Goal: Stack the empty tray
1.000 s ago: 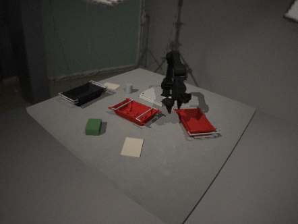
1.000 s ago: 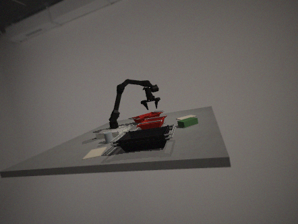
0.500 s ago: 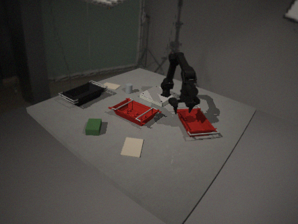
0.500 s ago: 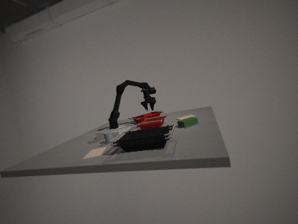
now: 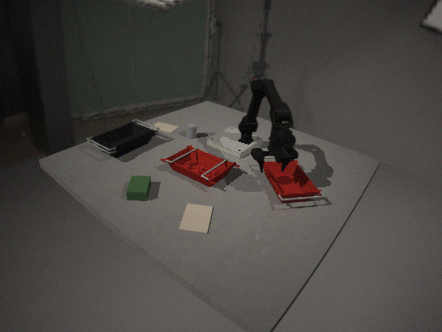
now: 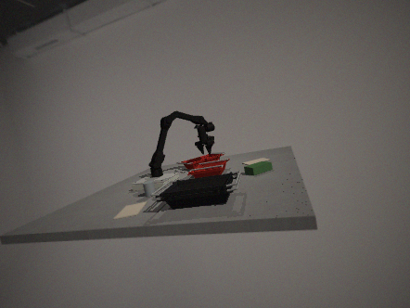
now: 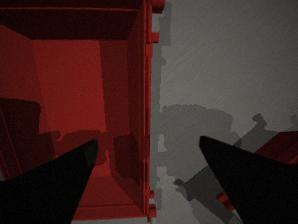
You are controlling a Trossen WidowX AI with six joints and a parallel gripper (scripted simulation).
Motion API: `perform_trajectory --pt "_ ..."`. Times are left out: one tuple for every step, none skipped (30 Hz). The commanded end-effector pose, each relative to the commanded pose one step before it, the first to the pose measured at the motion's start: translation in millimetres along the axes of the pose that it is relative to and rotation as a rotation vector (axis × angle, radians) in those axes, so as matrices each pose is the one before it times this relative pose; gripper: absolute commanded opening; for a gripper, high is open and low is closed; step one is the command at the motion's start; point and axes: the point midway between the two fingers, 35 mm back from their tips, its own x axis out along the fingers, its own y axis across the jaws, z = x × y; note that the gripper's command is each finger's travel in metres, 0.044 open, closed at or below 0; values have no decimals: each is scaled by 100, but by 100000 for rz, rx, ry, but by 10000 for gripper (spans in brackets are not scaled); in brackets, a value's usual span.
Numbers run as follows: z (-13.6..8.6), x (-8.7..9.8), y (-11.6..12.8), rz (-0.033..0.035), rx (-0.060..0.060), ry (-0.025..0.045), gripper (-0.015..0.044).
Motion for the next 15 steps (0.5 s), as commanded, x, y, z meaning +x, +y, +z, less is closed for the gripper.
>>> perform_trajectory --pt "-224 2424 -25 -325 650 1947 440" --pt "10 456 -1 -1 0 0 440" --pt "3 455 -1 -1 0 1 440" --pt "-4 454 -1 -1 0 2 440" --pt "-10 453 -1 -1 0 2 440" --pt "-17 452 -1 -1 0 3 440" --pt "-24 451 -1 -1 0 4 440" --pt "-30 450 -1 -1 0 4 440" --pt "-37 448 -1 -1 0 5 440" --pt "-44 447 -1 -1 0 6 440" --pt "-50 445 -2 -1 0 6 440" --pt "-45 355 -1 -1 0 6 440" --pt "-29 214 -1 -1 0 4 440" --pt "-10 71 0 0 0 1 440" --pt "0 0 0 0 0 0 440"
